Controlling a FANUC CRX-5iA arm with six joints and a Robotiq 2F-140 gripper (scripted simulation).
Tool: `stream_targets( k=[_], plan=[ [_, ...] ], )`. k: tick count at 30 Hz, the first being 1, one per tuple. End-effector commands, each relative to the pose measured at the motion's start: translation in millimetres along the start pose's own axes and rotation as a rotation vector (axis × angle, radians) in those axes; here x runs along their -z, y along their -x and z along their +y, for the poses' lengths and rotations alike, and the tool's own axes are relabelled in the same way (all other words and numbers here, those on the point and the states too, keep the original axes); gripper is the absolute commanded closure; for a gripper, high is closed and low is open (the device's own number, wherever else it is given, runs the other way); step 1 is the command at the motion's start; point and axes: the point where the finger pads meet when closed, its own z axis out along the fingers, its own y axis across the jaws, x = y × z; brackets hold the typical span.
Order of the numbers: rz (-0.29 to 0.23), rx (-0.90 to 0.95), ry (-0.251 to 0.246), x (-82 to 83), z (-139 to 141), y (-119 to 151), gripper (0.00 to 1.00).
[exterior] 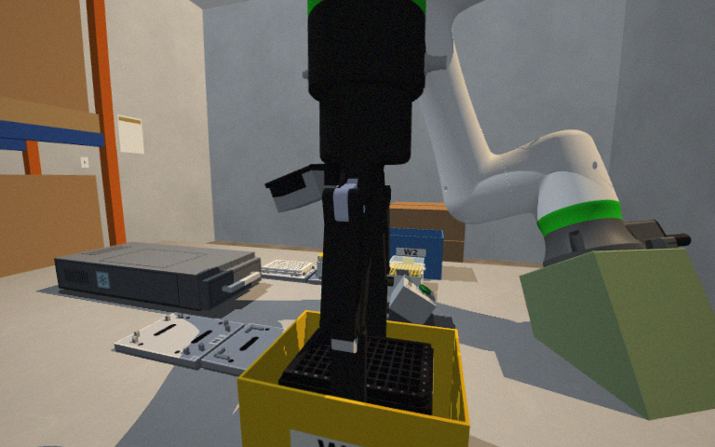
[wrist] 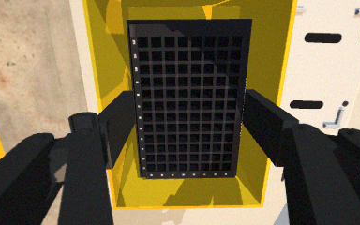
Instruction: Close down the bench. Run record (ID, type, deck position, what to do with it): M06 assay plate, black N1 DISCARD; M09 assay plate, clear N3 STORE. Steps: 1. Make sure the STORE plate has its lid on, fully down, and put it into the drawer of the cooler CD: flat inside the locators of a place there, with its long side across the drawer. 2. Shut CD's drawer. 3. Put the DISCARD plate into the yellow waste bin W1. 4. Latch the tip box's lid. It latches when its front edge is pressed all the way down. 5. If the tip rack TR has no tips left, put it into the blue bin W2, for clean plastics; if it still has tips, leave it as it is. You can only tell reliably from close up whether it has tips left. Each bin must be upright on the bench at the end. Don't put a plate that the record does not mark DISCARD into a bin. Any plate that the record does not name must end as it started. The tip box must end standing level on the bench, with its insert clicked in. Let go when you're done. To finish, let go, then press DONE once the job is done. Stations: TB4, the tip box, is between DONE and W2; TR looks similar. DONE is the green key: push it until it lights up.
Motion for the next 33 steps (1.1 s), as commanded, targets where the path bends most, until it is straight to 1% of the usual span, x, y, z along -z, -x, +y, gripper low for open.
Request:
stream_targets(
  k=[1,25,33],
  plan=[
    [0.001,0.000,-0.001,0.8,-0.6,-0.3,0.30],
    [0.001,0.000,-0.001,0.8,-0.6,-0.3,0.30],
    [0.001,0.000,-0.001,8.6,-0.5,-0.3,0.30]
  ],
)
